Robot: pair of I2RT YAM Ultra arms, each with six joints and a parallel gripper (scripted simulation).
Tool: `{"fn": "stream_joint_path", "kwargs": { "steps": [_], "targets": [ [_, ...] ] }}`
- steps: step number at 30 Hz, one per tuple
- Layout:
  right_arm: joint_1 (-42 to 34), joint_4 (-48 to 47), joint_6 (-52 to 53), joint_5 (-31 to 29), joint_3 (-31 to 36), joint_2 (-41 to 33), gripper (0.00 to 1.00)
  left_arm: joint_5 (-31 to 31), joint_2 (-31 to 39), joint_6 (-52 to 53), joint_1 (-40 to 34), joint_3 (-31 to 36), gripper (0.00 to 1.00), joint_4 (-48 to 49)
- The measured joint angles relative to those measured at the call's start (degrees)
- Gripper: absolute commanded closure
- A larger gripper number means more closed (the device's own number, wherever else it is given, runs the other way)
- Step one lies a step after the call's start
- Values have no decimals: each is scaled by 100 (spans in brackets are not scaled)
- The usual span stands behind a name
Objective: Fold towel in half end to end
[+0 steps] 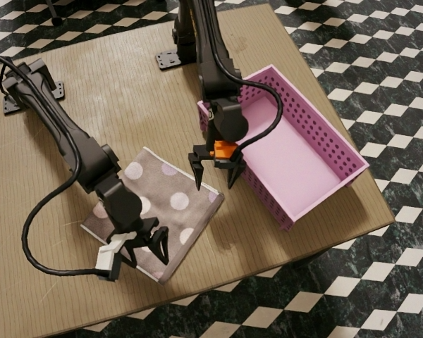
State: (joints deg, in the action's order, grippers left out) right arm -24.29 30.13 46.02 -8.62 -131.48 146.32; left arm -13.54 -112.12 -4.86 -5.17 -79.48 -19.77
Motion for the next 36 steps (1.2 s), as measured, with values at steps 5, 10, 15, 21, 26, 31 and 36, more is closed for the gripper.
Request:
{"fn": "stream_joint_path", "kwargs": {
  "steps": [5,10,15,21,26,31,36],
  "targets": [
    [0,0,0,0,0,0,16,0,0,0,0,0,22,0],
    [0,-2,0,0,273,-142,16,0,103,2,0,111,22,-72],
    [0,39,0,0,776,-560,16,-26,492,9,2,219,22,-337],
    [-7,63,0,0,1119,-1075,16,-26,935,22,50,254,22,-555],
    [-24,162,0,0,1449,-1545,16,-33,1300,37,70,291,22,-911],
    [-24,306,2,-4,1707,-1969,16,-44,1711,55,90,289,22,-1272],
    [-26,424,7,-11,1823,-2253,16,-59,1967,72,109,256,22,-1572]
  ]
}}
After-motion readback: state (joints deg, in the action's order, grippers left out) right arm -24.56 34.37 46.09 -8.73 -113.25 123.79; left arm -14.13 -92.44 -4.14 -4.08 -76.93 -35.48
